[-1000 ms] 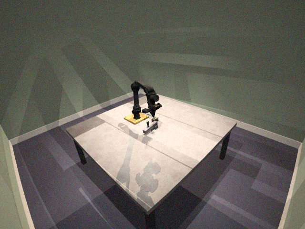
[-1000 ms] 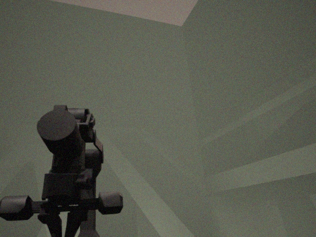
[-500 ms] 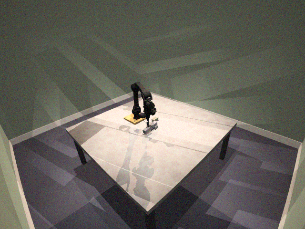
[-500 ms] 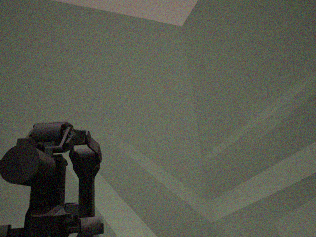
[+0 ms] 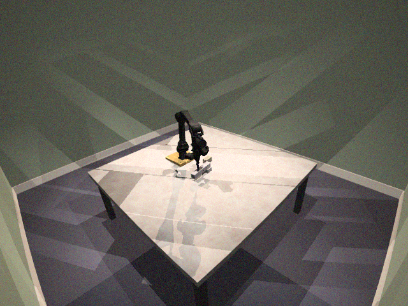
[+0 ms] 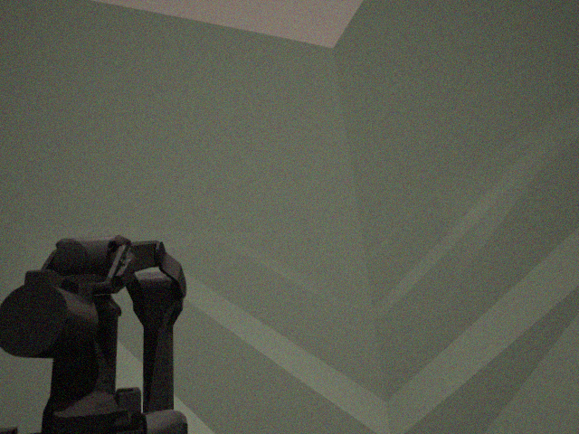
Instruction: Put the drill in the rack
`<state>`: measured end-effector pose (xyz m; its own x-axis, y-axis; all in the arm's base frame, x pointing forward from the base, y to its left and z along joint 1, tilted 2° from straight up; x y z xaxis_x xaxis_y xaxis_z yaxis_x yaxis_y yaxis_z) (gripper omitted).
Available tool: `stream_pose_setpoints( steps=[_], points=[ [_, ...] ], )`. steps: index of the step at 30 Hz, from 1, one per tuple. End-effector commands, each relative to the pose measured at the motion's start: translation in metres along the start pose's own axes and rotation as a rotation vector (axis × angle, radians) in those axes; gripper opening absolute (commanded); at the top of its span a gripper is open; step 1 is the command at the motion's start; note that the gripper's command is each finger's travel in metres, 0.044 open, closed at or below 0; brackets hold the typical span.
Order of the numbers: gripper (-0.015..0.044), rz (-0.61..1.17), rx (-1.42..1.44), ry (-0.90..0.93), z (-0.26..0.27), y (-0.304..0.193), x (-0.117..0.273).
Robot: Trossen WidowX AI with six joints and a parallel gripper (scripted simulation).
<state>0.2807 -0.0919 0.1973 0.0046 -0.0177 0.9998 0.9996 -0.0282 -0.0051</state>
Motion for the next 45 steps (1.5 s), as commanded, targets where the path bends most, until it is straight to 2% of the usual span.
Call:
stream_pose_setpoints(
  steps=[1, 45],
  points=[
    [0.0000, 0.004, 0.004, -0.005, 0.000, -0.001, -0.004],
    [0.0000, 0.004, 0.004, -0.005, 0.000, -0.004, -0.018]
  ],
)
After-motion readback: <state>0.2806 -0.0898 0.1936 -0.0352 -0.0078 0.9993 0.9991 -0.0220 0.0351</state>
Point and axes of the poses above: the point midway between the two fingers, 35 mm back from their tips, its own x axis back along the fingers, its own z axis across the jaws, y = z × x, the point moved 7 cm from there along x, back along the fingers, and after that the axes turned 9 degrees about -x, right-handed, at the moved point
